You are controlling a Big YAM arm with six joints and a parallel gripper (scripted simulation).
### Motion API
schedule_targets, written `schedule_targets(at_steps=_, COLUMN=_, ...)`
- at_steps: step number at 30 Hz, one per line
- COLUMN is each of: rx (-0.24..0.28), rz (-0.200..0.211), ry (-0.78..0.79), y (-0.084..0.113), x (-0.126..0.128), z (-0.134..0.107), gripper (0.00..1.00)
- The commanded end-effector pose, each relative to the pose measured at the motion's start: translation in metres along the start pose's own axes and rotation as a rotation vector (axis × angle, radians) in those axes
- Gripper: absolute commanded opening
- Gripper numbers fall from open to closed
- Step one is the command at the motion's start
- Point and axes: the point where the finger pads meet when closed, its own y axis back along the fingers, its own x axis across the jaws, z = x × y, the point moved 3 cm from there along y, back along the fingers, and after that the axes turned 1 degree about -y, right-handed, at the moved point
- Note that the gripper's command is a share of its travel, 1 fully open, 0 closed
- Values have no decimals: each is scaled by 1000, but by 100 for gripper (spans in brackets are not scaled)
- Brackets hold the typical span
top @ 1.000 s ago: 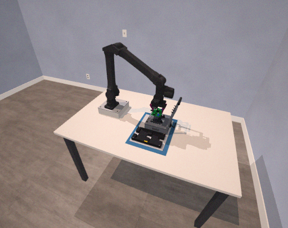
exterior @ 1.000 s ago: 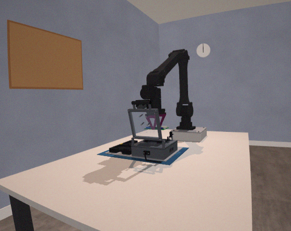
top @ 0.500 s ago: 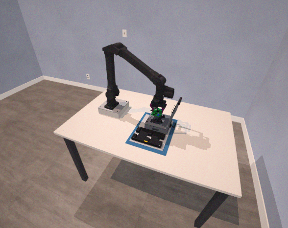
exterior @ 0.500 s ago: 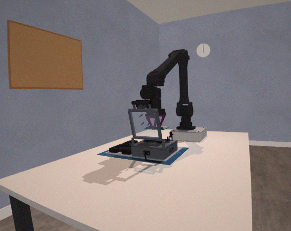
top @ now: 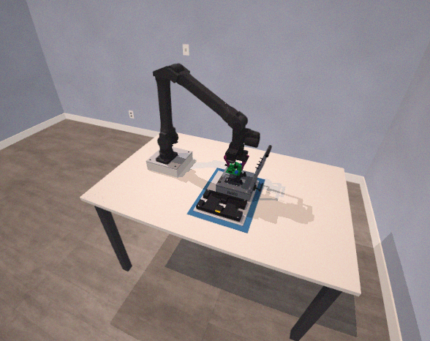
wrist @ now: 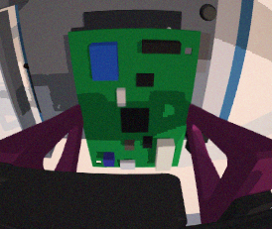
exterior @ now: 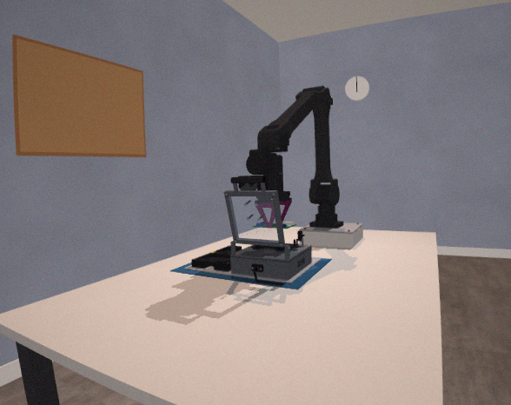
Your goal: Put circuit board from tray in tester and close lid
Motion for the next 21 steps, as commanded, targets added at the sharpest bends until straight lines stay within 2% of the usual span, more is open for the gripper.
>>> schedule_targets(at_steps=1, rx=-2, rz=11, ry=8, y=-6, x=3, z=-7, gripper=72)
schedule_targets(at_steps=13, rx=-1, rz=4, ry=6, y=-30, x=3, z=-8, gripper=72)
schedule_targets(at_steps=21, rx=-1, rz=9, ry=5, y=-37, x=3, z=-8, gripper=72)
